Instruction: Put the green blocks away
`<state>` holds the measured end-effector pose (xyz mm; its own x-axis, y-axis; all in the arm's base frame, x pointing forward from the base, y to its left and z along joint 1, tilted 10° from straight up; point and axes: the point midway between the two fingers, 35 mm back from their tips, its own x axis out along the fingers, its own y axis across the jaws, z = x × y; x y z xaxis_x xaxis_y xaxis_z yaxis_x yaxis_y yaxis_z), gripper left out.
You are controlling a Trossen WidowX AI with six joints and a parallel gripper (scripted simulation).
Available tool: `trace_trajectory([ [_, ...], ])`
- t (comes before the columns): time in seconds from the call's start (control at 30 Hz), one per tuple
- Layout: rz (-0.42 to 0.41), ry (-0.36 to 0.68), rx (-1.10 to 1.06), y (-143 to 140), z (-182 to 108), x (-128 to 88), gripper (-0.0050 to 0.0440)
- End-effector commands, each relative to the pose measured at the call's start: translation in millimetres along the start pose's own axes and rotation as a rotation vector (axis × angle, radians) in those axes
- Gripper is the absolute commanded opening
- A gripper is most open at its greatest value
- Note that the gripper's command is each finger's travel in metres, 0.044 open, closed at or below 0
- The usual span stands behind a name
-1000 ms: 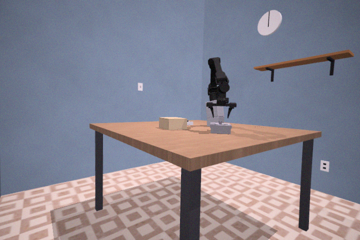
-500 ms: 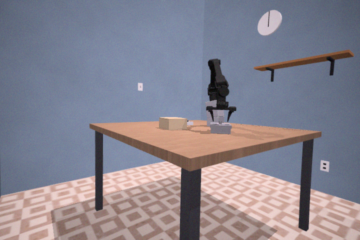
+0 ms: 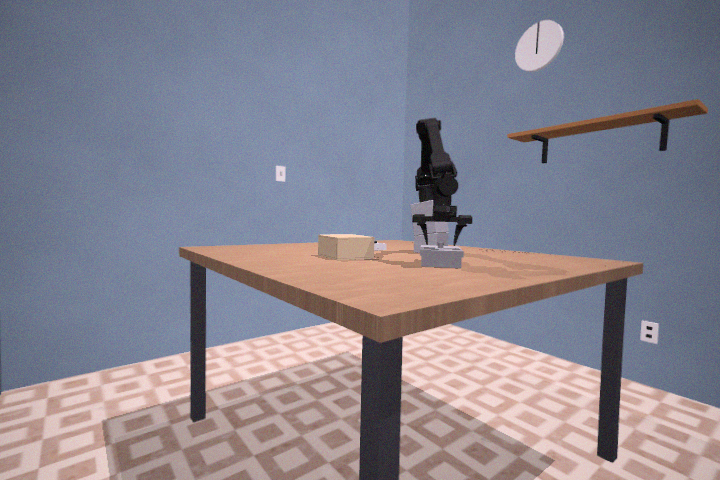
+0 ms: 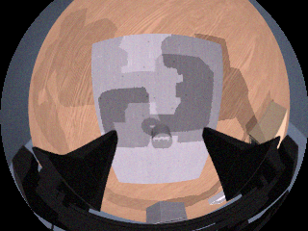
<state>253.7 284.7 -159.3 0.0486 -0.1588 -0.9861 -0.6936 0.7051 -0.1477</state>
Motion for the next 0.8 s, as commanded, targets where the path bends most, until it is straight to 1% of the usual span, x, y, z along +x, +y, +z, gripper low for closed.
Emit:
trace_trajectory([
  [0.0,0.0,0.008,-0.003,0,-2,4,0.0],
  [0.4,0.0,0.008,-0.003,0,-2,4,0.0],
  [0.63,0.0,0.008,-0.003,0,-2,-15,0.0],
  [0.77,0.0,0.008,-0.003,0,-2,-16,0.0],
])
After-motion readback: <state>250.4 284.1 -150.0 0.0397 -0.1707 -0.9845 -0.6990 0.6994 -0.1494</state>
